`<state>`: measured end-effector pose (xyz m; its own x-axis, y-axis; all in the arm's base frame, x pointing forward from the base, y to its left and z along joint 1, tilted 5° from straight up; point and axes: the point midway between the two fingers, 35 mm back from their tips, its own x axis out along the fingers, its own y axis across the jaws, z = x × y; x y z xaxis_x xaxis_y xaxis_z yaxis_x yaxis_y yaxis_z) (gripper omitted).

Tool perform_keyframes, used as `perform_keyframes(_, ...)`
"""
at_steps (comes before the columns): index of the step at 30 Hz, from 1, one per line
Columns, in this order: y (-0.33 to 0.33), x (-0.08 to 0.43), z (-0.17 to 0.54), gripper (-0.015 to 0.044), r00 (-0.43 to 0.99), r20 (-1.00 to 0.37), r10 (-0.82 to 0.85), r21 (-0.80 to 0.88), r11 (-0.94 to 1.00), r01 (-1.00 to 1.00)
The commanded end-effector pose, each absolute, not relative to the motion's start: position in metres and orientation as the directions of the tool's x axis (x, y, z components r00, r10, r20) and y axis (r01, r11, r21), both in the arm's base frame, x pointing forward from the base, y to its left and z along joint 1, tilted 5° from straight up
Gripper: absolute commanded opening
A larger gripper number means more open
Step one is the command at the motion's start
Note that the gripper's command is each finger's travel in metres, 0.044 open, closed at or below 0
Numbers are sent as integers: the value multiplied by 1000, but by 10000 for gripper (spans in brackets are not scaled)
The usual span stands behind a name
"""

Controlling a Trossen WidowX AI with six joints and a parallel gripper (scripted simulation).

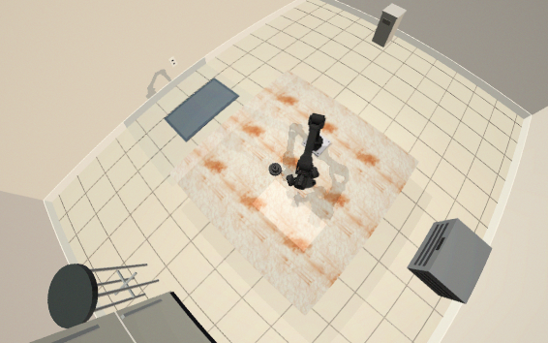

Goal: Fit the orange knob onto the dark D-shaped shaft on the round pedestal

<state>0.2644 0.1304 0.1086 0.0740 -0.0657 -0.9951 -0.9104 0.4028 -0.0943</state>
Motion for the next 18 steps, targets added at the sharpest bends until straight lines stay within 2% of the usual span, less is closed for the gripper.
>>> perform_keyframes(1, 129, 261, 107, 440, 58, -997, -60, -78, 423, -903)
perform_keyframes(18, 127, 263, 72, 440, 58, -996, -60, -78, 423, -903)
